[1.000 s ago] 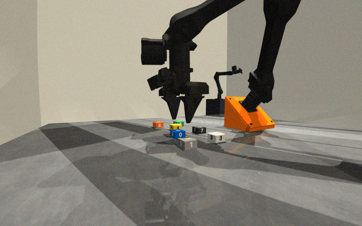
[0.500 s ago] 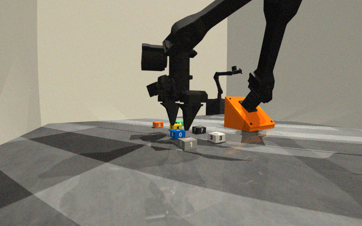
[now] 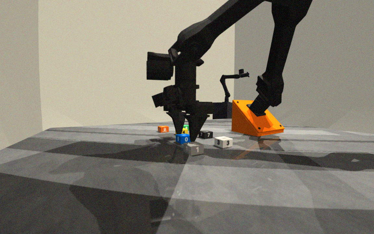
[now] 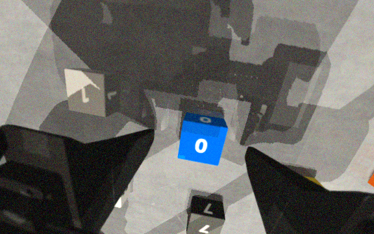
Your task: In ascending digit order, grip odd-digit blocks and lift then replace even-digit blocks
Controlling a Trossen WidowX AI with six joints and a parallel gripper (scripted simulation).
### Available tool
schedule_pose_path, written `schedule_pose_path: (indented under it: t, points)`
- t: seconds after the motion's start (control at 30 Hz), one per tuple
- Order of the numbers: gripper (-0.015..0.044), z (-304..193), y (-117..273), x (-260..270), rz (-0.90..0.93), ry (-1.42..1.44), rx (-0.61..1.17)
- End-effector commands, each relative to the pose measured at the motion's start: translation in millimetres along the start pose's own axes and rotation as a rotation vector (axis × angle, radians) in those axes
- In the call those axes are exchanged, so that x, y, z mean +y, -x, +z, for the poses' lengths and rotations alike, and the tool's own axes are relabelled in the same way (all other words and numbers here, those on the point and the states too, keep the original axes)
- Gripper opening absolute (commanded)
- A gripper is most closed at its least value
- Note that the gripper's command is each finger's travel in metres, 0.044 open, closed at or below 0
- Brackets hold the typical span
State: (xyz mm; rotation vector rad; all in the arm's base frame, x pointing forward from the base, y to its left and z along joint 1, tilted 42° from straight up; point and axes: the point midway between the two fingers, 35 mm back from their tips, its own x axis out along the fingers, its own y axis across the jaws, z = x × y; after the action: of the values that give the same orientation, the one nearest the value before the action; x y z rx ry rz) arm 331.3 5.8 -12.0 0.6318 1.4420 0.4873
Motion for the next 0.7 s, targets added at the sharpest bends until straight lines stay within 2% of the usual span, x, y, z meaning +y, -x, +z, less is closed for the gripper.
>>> schedule_pose_path:
  t: [0.0,0.17,0.67]
  points:
    - [0.0242,-0.1,-0.9,0.3,0.004,-0.004,-0.001]
    - [0.012,-0.1,-0.9,0.3,0.004,-0.004,-0.001]
    - [0.012,-0.1,-0.9,0.3,0.004,-0.004,-0.001]
